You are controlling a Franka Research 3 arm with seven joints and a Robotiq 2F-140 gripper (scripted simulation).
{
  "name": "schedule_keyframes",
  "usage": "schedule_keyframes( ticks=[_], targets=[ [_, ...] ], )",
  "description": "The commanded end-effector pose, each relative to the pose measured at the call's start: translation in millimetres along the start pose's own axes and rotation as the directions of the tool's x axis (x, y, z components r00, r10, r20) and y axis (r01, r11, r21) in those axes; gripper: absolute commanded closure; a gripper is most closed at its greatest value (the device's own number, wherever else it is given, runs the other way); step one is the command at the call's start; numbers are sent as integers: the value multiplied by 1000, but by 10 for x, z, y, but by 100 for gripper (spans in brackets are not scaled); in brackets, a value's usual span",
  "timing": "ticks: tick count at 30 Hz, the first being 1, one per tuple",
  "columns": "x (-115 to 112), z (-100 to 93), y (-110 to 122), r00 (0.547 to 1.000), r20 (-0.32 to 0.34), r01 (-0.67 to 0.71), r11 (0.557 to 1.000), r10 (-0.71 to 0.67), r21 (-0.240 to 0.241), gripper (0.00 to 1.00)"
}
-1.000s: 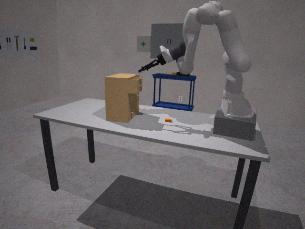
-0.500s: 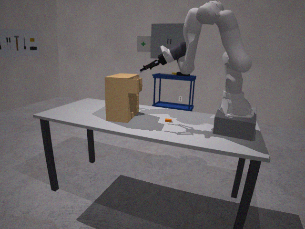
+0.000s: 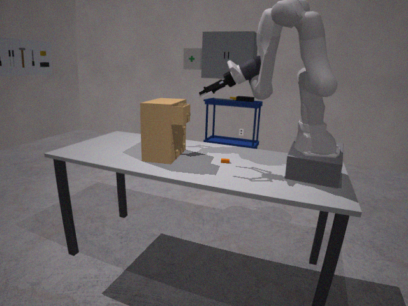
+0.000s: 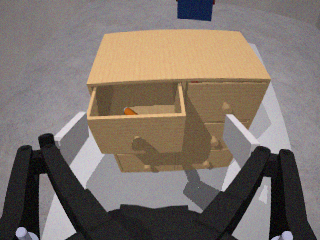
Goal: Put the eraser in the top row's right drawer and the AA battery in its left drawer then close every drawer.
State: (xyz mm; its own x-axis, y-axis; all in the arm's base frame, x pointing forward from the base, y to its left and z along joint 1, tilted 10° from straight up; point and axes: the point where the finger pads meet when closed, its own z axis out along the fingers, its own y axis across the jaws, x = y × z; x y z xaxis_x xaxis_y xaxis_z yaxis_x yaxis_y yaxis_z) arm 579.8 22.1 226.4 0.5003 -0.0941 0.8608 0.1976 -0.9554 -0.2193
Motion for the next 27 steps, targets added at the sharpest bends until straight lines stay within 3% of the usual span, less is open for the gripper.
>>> schedule_keyframes(
  ticks=[1,9,27],
  targets=[
    [-97,-229,-24,998,-6,60,998,-60,9,0],
    [-301,-628,-8,998,-6,60,998,-60,9,0],
    [-445,-911,3,998,-8,62,998,-62,13,0]
  ],
)
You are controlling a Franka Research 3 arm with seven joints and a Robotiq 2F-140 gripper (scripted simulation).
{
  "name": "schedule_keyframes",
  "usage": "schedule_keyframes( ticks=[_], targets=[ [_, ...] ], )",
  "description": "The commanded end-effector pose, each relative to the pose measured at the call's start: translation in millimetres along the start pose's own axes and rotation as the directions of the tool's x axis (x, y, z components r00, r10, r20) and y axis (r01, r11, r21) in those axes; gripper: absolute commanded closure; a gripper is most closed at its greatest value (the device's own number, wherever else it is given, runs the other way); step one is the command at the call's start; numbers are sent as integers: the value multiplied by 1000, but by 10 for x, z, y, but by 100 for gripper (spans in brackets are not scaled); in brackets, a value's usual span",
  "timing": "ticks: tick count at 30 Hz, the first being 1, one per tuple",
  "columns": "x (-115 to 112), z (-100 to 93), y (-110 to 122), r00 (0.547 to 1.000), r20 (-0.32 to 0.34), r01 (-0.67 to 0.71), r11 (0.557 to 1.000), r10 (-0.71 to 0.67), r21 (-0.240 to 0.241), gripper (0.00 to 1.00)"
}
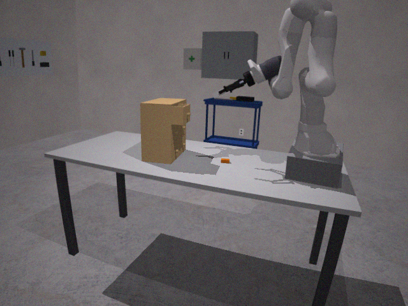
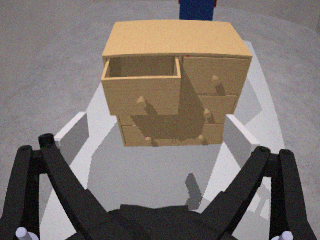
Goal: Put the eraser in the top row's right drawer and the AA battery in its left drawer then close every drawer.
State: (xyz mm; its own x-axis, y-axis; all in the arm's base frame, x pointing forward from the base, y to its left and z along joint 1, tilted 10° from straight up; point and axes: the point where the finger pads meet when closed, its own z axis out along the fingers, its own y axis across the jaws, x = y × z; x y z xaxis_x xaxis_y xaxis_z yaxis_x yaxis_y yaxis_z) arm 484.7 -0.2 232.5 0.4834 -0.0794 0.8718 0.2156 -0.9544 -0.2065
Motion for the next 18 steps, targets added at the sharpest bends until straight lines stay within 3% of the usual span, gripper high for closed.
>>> schedule_keyframes(
  ticks=[1,18],
  targets=[
    [-42,-20,-10,999,8,42,999,-42,4,0],
    [-52,-33,-14,999,16,41,999,-41,8,0]
  ],
)
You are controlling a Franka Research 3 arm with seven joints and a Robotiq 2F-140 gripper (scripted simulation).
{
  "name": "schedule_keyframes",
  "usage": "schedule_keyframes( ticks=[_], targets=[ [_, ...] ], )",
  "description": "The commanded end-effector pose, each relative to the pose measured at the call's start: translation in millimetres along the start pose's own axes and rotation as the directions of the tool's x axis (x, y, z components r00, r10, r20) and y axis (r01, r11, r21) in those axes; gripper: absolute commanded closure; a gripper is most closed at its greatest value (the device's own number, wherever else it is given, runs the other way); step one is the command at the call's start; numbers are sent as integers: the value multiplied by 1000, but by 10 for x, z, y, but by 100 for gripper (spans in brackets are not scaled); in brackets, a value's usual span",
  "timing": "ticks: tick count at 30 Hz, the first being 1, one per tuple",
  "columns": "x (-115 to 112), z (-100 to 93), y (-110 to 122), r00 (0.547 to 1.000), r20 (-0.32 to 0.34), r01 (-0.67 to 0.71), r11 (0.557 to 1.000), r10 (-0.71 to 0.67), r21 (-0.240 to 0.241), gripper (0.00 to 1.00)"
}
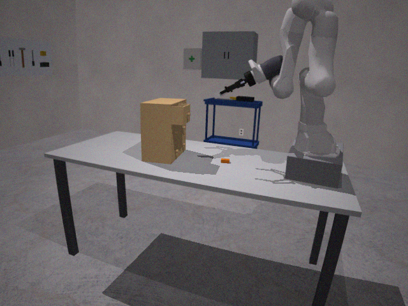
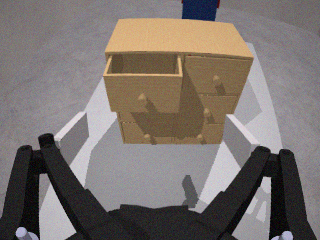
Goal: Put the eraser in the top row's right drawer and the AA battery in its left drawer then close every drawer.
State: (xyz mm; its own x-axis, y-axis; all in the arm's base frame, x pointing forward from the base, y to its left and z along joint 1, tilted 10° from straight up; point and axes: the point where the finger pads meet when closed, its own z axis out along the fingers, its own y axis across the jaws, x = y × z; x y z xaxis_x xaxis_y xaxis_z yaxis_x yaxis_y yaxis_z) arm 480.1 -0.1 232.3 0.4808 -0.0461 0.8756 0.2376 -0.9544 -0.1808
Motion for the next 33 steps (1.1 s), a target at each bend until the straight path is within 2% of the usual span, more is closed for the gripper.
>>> schedule_keyframes(
  ticks=[1,17,33],
  targets=[
    [-28,6,-5,1000,14,7,1000,-7,1,0],
    [9,-16,-6,994,109,9,1000,-9,0,0],
    [70,-50,1,958,285,9,1000,-8,-3,0]
  ],
)
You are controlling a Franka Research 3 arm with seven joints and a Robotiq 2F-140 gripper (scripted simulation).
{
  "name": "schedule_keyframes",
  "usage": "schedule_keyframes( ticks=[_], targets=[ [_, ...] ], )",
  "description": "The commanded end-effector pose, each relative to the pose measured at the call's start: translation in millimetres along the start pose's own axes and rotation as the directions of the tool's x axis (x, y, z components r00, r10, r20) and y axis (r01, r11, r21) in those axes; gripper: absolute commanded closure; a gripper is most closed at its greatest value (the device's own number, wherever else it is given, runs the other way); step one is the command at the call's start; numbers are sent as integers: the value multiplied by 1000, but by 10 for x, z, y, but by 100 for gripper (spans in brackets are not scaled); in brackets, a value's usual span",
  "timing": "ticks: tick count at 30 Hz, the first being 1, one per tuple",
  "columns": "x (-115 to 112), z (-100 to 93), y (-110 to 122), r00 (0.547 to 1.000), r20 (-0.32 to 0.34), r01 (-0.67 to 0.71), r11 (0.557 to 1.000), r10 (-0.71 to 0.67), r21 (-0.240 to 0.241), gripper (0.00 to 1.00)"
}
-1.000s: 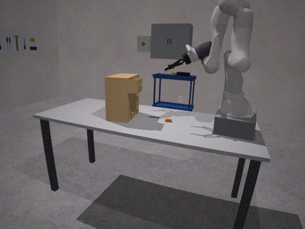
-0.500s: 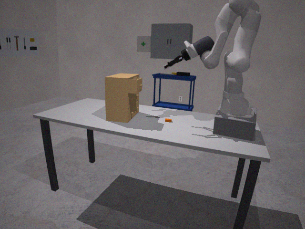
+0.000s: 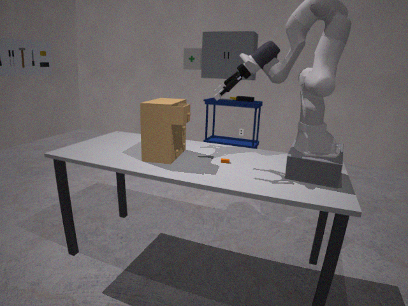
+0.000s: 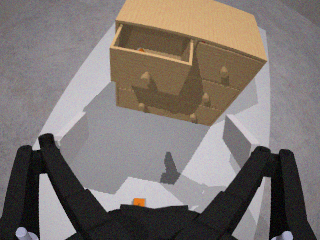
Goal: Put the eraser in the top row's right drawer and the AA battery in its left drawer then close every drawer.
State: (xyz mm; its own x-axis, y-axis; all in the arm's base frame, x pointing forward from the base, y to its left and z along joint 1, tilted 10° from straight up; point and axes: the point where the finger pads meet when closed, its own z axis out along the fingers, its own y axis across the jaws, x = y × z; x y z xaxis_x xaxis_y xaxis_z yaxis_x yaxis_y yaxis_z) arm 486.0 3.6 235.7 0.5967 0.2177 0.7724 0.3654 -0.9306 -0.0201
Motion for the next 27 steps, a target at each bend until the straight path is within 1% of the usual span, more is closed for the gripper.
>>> schedule_keyframes(
  ticks=[1,3,5,7,11,16,18,19,22,27],
  targets=[
    [-13,-95,27,978,61,-198,980,198,-1,0],
    [-1,-107,30,974,108,-198,980,197,-1,0],
    [13,-123,32,981,142,-137,991,135,-1,0],
    [31,-140,34,976,190,-112,994,110,0,0],
    [70,-177,41,956,294,-24,1000,18,15,0],
    [112,-218,50,915,390,94,994,-106,49,0],
    [112,-218,50,915,388,99,994,-111,50,0],
    [119,-224,53,899,423,99,993,-115,59,0],
    [140,-243,55,874,476,74,995,-99,71,0],
    [165,-267,60,827,561,-18,997,-26,72,0]
  ],
)
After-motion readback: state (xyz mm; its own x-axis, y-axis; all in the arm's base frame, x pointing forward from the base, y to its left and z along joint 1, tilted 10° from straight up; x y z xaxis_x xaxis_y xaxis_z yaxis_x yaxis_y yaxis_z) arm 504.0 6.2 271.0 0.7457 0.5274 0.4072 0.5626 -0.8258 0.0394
